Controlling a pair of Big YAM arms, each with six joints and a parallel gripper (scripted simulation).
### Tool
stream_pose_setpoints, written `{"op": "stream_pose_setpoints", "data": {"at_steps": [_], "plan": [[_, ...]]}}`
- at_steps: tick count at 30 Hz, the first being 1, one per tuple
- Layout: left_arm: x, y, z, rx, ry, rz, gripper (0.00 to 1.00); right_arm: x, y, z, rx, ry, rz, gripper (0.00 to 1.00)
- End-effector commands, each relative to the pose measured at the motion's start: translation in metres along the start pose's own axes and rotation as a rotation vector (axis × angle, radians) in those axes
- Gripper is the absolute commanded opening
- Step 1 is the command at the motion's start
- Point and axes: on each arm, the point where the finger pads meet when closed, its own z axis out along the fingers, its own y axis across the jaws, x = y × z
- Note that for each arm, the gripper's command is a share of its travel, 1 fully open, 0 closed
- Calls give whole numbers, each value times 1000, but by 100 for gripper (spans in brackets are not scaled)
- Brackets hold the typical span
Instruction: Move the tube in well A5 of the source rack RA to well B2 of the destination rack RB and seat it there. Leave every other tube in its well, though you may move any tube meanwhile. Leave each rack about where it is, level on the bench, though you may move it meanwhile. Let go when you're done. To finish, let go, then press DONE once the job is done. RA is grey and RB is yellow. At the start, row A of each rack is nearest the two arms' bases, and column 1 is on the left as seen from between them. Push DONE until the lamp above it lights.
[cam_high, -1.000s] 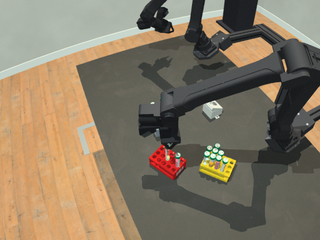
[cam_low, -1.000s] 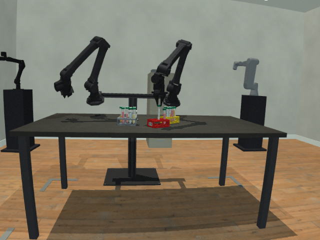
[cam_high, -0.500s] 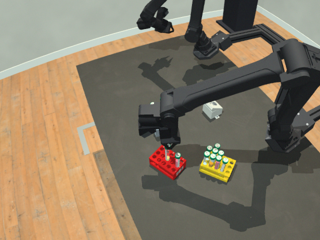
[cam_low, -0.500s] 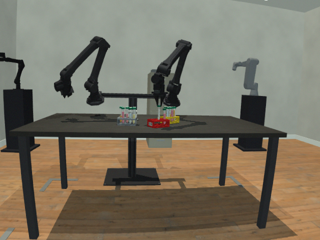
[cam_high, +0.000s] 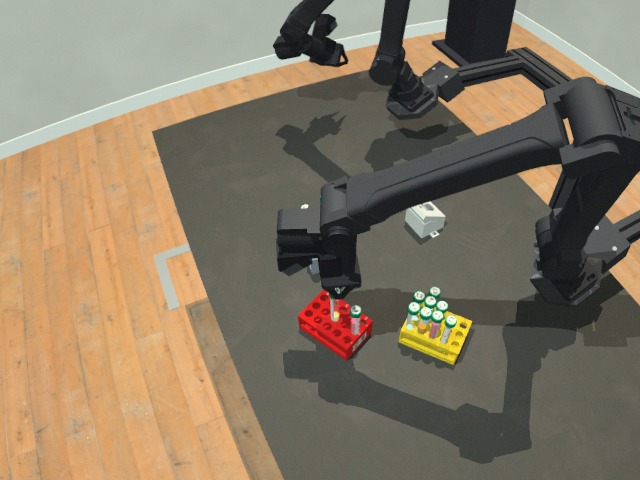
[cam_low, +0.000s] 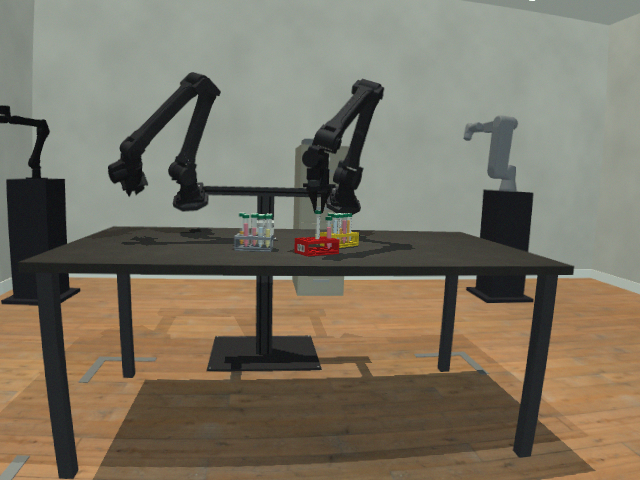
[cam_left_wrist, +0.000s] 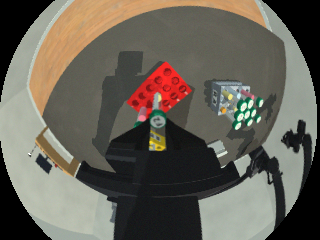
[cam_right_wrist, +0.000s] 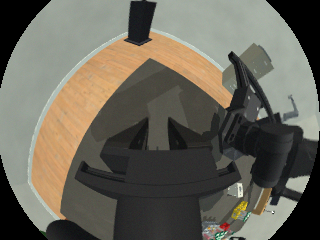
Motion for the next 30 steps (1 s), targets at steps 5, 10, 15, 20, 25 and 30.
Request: {"op": "stream_pose_setpoints", "data": {"at_steps": [5, 10, 15, 20, 25, 30], "plan": [[-9, 1, -6, 4, -22, -6, 0, -2, 7, -5, -15, 3, 10, 30], [1, 5, 5, -1, -1, -3, 0, -2, 7, -5, -15, 3, 10, 30], [3, 4, 13, -3, 11, -1, 0, -2, 7, -5, -15, 3, 10, 30], [2, 5, 11, -2, 3, -5, 0, -2, 7, -5, -15, 3, 10, 30], [3, 4, 16, -3, 10, -2, 0, -2, 7, -5, -15, 3, 10, 30], [3, 4, 19, -3, 11, -2, 0, -2, 7, -5, -15, 3, 10, 30]]}}
